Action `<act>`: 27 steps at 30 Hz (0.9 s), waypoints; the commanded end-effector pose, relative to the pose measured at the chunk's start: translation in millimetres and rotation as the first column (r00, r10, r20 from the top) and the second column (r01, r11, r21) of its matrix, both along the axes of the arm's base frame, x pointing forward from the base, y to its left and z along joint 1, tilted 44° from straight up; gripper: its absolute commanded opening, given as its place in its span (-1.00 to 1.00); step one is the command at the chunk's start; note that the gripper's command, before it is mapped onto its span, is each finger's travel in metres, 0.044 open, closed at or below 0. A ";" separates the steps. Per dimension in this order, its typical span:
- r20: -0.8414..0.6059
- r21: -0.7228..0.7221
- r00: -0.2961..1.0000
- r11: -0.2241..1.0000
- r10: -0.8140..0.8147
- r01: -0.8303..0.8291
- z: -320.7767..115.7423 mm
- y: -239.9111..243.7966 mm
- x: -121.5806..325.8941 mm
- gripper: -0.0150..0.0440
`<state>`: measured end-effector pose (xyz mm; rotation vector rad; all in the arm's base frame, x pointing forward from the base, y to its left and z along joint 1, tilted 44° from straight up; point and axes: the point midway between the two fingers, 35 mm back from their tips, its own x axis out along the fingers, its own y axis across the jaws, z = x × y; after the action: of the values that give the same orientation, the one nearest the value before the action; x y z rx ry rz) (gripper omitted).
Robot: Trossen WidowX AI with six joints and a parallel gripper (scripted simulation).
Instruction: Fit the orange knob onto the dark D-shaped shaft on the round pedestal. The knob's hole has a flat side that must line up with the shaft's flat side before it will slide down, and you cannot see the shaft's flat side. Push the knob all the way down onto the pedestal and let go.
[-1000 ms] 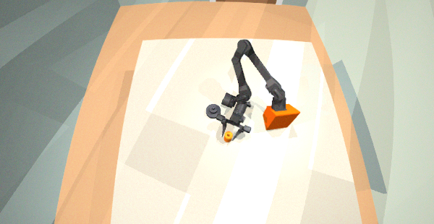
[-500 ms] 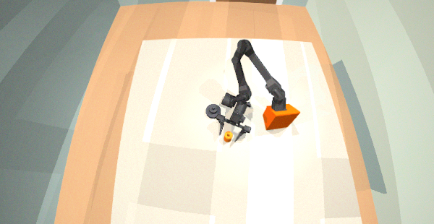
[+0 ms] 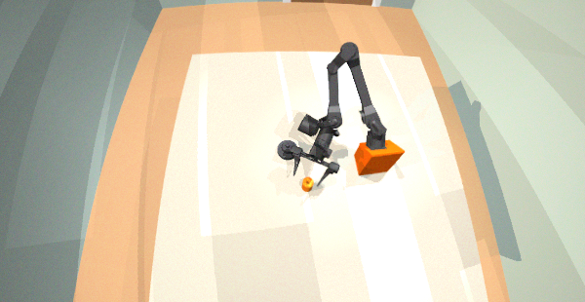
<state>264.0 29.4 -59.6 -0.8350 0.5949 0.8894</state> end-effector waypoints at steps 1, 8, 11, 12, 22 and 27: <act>-0.010 0.005 1.000 1.000 -0.005 0.005 10.5 13.6 -6.5 1.00; -0.324 -0.171 0.929 0.977 -0.176 0.125 -21.1 19.5 -2.9 1.00; -0.433 -0.358 0.845 0.921 -0.312 0.157 -30.3 22.3 -5.4 1.00; -0.447 -0.425 0.819 0.891 -0.359 0.158 -30.9 23.0 -6.3 1.00; -0.128 -0.918 0.791 0.374 -0.598 0.134 20.0 42.7 2.7 1.00; -0.118 -0.922 0.794 0.364 -0.596 0.135 21.7 43.6 3.3 1.00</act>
<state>257.7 58.5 -60.0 -1.1927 1.7250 0.3707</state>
